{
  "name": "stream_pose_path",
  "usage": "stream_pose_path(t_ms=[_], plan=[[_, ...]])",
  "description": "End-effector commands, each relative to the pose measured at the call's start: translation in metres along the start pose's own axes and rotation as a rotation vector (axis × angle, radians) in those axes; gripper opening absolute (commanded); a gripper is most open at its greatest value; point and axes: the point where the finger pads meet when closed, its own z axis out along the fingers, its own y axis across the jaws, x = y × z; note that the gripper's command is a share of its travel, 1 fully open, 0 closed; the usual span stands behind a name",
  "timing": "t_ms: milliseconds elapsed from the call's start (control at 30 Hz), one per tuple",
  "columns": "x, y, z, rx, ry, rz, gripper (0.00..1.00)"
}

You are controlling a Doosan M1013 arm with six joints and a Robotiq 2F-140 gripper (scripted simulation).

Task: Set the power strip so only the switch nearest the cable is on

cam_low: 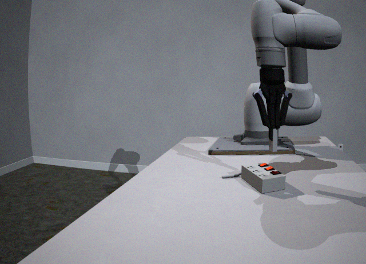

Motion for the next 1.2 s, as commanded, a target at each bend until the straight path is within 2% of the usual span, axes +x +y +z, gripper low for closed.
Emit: stream_pose_path(t_ms=[0, 1167], plan=[[0.0, 0.0, -0.0001, 0.0, 0.0, 0.0, 0.0], [-0.0001, 0.0002, 0.0082, 0.0, 0.0, 0.0, 0.0]])
